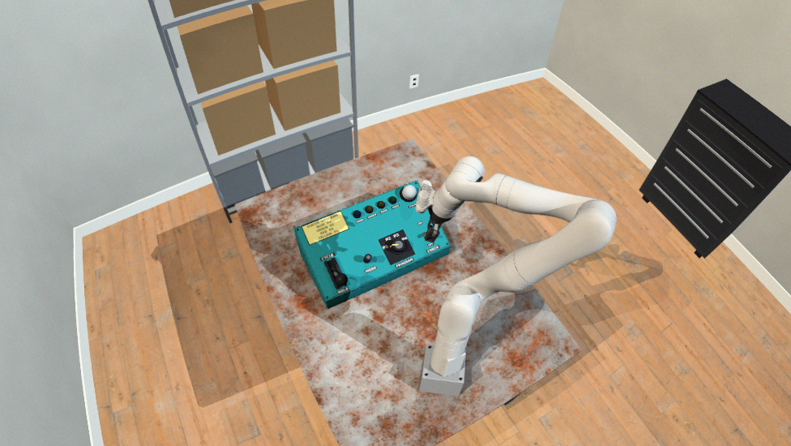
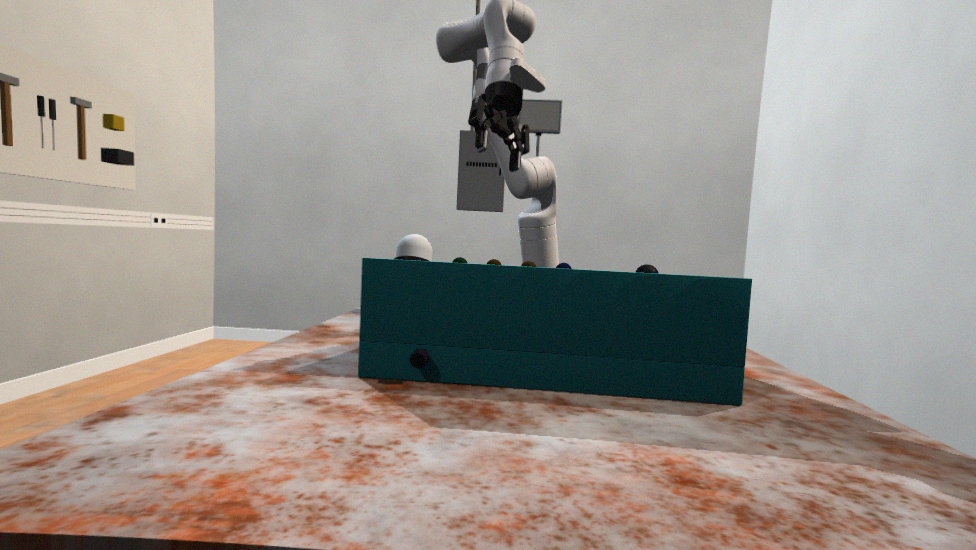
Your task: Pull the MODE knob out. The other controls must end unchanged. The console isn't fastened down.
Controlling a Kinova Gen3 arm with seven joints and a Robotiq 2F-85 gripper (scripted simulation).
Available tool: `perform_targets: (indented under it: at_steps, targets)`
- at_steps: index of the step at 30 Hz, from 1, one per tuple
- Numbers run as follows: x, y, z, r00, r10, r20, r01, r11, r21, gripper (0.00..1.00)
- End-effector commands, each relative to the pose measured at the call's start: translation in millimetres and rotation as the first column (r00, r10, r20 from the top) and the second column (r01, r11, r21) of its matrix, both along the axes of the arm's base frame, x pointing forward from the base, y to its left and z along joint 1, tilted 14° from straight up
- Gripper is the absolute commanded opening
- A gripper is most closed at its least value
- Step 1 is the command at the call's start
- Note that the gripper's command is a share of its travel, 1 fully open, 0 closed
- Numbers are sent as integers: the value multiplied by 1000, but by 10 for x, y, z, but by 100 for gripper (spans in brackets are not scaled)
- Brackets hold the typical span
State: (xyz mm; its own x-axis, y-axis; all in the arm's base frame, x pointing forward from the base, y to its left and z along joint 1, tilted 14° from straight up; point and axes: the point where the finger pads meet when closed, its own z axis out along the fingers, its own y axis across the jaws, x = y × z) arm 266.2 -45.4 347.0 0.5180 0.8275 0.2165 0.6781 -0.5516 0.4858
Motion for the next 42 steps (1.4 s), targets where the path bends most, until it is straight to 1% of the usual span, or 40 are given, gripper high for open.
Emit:
perform_targets:
  at_steps: [1,4,6,7,9,14,21,23,26,30,38,40,42]
  targets:
    - [105,59,-69,993,119,-25,-121,990,-70,100]
    - [172,112,-122,977,207,-47,-212,969,-125,100]
    - [172,112,-122,977,207,-47,-212,969,-125,100]
    - [204,139,-148,966,250,-60,-257,955,-151,100]
    - [259,190,-195,942,324,-86,-335,922,-196,100]
    - [353,291,-284,881,452,-141,-474,838,-272,100]
    - [474,453,-415,754,611,-240,-654,664,-362,100]
    - [474,453,-415,754,611,-240,-654,664,-362,100]
    - [538,560,-496,658,687,-308,-745,532,-403,100]
    - [590,667,-574,555,741,-377,-814,391,-430,100]
    - [671,899,-738,322,788,-525,-893,68,-444,100]
    - [671,899,-738,322,788,-525,-893,68,-444,100]
    - [687,967,-784,254,784,-566,-898,-26,-438,100]
